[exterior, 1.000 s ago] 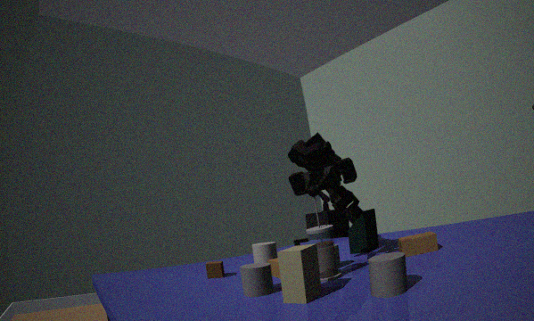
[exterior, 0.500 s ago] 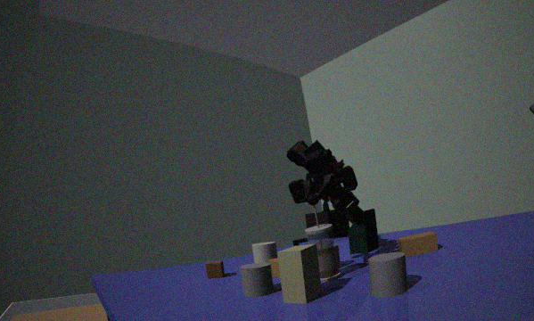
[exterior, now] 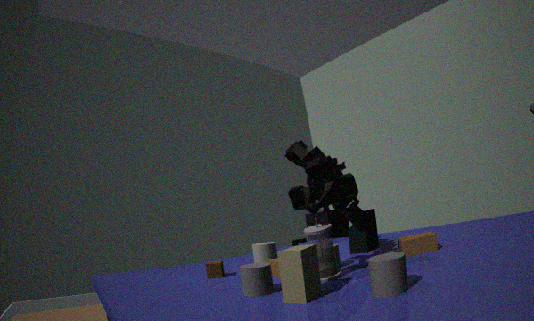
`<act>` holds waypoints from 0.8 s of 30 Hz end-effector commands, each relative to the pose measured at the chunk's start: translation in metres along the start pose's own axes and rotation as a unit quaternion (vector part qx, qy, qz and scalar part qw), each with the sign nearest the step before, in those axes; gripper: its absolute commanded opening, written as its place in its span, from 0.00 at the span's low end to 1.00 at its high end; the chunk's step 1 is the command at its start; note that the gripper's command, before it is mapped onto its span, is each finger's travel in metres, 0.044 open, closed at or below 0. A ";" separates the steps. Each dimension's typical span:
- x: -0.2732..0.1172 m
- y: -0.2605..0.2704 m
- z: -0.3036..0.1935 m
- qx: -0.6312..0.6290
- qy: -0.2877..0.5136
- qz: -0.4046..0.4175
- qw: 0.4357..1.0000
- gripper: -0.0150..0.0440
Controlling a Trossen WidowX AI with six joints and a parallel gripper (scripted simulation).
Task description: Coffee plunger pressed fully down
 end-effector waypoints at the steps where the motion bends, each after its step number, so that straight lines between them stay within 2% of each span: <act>1: 0.007 0.005 -0.021 -0.017 0.035 0.005 0.999 0.45; 24: 0.013 0.005 -0.016 -0.017 0.035 0.004 0.999 0.45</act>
Point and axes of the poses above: the point midway between the two fingers, 35 mm back from their tips, its own x axis out along the fingers, its own y axis across the jaws, z = x × y, the point moved 2 cm from there along -x, back along the fingers, and after that the axes turned 15 degrees about -x, right-handed, at the moved point
